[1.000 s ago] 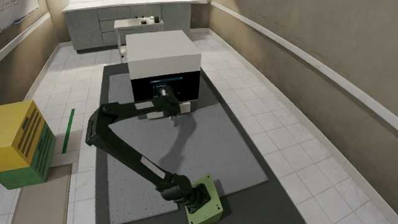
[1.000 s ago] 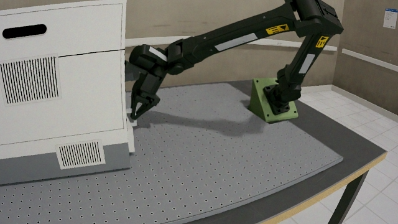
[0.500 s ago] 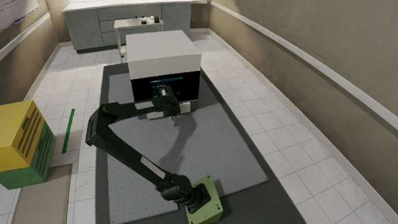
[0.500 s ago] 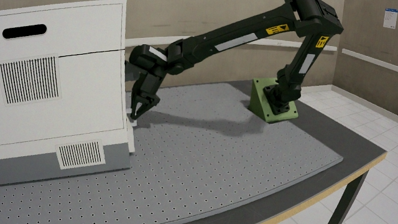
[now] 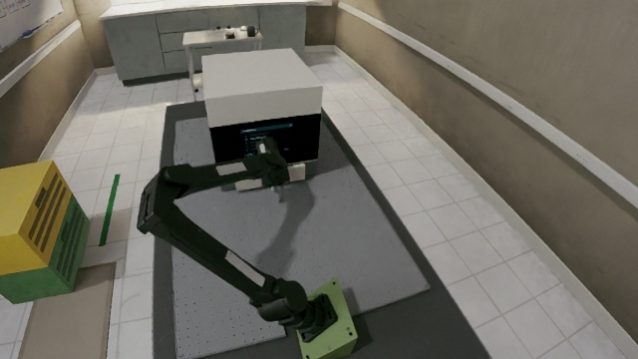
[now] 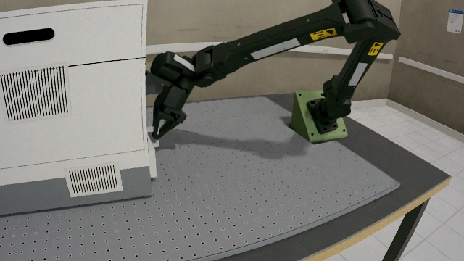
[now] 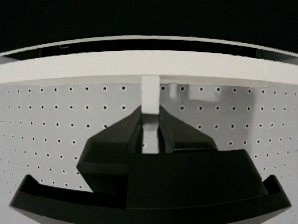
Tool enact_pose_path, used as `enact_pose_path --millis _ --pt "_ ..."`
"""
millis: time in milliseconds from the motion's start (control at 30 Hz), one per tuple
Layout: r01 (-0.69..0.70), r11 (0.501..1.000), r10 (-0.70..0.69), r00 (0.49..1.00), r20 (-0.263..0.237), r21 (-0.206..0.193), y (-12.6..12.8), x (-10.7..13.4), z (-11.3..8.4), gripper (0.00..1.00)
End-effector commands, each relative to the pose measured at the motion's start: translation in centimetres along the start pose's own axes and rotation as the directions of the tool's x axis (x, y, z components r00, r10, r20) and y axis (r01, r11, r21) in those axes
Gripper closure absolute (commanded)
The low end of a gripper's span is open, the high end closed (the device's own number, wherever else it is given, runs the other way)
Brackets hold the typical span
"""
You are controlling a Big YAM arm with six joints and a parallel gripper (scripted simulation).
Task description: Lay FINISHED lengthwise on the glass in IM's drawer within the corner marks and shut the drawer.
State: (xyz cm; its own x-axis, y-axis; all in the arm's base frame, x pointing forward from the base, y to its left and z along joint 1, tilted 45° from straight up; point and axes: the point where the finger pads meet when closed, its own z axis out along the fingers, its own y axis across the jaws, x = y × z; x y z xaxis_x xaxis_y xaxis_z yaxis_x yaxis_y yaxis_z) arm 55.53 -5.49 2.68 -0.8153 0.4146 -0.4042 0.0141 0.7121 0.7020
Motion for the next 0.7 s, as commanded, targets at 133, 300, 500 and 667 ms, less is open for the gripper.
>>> enact_pose_path --millis 133,300,500,667 --pt "0.024 1.0 -0.024 0.999 0.022 -0.003 0.8 -2.5 1.2 0.92" --pt "0.022 1.0 -0.022 1.0 0.02 -0.003 0.8 -2.9 1.4 0.92" --pt "0.021 1.0 -0.021 1.0 0.019 -0.003 0.8 -3.3 1.7 0.92" --pt "0.028 1.0 -0.028 0.999 0.026 -0.004 0.9 -3.5 1.7 0.92"
